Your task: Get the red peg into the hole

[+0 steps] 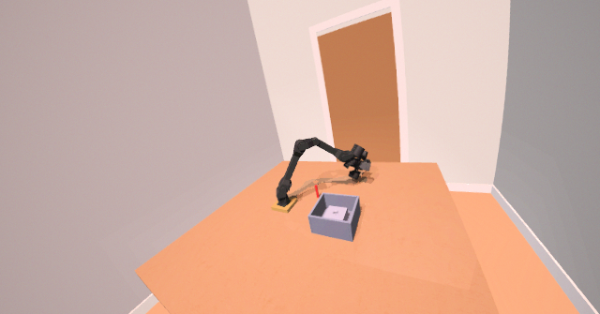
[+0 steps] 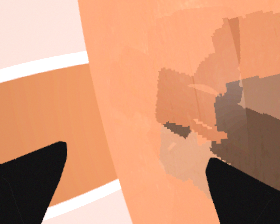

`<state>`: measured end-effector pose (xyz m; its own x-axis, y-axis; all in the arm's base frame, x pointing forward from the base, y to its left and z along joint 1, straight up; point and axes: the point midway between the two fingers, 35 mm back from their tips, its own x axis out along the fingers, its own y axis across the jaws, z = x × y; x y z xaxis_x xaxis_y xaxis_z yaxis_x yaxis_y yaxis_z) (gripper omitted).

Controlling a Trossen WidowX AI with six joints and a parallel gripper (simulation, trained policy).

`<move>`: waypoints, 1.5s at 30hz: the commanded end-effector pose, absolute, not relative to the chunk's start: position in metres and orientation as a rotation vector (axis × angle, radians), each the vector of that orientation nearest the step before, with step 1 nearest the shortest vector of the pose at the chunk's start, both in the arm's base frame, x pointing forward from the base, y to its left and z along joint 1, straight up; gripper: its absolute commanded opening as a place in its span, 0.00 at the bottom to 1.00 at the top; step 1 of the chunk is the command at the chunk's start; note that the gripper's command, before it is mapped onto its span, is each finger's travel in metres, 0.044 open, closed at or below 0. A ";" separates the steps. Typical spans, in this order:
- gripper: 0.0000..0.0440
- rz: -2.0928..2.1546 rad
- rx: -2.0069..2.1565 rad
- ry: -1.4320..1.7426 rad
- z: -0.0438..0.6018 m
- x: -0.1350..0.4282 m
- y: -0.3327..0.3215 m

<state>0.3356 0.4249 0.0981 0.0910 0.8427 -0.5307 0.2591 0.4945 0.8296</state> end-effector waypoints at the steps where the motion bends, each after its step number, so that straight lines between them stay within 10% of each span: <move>1: 0.95 0.543 1.003 1.461 0.096 0.334 0.421; 45: 1.00 -0.562 0.509 1.543 0.105 0.154 0.180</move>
